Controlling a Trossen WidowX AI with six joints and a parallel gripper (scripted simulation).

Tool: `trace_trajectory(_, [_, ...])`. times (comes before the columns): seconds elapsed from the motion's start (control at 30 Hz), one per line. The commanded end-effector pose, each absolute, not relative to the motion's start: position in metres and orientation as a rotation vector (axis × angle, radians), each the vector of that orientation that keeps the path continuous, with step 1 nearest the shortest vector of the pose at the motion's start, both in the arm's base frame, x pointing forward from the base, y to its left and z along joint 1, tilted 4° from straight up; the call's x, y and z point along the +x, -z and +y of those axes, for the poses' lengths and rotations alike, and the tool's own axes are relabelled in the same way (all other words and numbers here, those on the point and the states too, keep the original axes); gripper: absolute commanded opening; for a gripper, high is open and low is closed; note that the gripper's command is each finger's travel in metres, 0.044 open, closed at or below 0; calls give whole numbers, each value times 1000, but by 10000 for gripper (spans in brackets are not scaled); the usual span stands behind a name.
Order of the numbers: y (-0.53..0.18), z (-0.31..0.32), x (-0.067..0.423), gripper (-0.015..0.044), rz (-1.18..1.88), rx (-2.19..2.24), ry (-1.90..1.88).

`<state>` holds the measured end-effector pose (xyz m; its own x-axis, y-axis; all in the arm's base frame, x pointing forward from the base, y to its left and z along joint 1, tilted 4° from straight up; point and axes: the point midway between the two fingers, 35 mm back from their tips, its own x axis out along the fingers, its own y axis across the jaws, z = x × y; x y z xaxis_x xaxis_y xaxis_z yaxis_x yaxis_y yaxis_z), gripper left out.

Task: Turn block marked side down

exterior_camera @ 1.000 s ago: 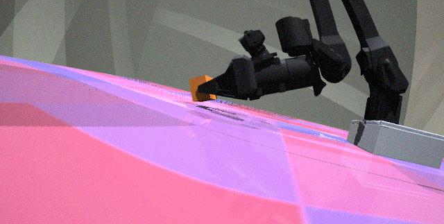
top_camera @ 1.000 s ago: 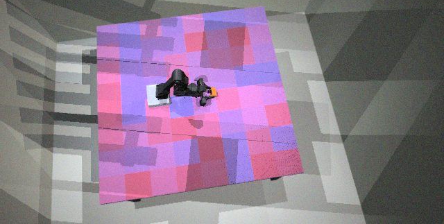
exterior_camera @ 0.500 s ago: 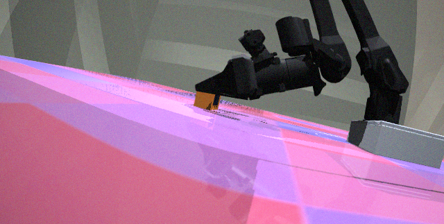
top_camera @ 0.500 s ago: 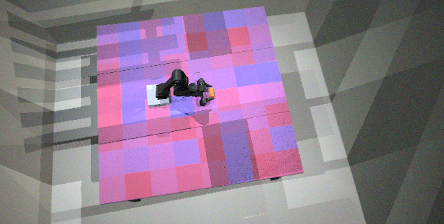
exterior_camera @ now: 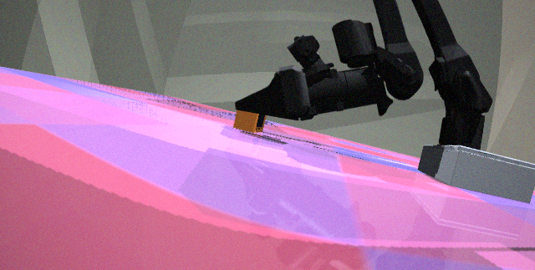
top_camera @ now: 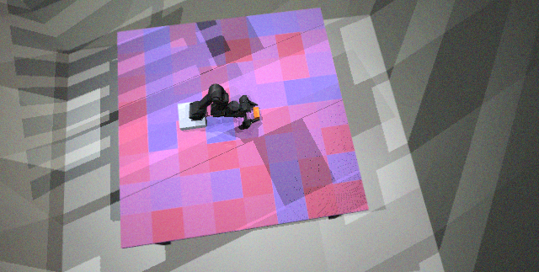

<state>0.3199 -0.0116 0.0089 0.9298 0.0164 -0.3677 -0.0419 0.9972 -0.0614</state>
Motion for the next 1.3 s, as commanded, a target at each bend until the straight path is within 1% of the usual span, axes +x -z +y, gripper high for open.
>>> trace_trajectory(0.0, [-9, -11, 320, 440, 375, -70, -36])
trace_trajectory(0.37, [-8, -10, 324, 440, 395, -78, -42])
trace_trajectory(0.5, [-11, -7, 338, 440, 470, -108, -65])
trace_trajectory(0.7, [-23, -7, 344, 440, 635, -97, -55])
trace_trajectory(0.83, [-42, -7, 334, 440, 763, -87, -39])
trace_trajectory(1.0, [-74, -7, 304, 440, 917, -81, -18])
trace_trajectory(1.27, [-79, -8, 298, 440, 938, -81, -15])
